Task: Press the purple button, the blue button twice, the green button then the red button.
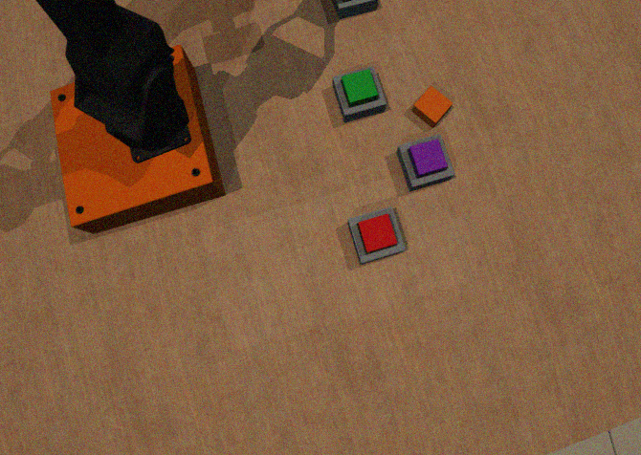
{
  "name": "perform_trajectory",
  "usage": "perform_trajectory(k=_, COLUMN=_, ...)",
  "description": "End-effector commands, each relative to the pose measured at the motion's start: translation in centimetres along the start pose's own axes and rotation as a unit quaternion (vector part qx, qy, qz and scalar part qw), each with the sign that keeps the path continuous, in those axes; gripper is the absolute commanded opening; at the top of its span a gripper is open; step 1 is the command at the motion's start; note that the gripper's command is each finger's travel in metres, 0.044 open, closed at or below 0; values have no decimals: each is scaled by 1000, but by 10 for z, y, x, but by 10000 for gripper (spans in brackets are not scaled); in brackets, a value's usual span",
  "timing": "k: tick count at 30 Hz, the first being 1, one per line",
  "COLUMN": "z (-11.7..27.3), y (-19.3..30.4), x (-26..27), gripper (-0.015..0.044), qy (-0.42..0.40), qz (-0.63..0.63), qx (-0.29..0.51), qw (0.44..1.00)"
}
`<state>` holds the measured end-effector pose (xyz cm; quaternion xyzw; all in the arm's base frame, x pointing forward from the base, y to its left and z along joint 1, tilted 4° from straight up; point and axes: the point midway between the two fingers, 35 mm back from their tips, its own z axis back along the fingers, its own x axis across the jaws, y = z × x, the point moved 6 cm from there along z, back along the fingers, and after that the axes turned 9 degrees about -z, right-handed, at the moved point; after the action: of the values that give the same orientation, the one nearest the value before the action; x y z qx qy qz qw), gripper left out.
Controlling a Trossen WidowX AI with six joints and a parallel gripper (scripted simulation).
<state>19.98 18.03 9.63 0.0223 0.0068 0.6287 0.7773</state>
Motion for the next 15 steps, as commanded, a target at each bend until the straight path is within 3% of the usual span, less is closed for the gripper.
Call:
perform_trajectory(k=1, z=-6, y=0, x=1, gripper=20, qy=-1, qz=-2, qx=1, qw=1000)
perform_trajectory(k=15, z=-29, y=0, x=1, gripper=20, qy=-1, qz=-2, qx=1, qw=1000)
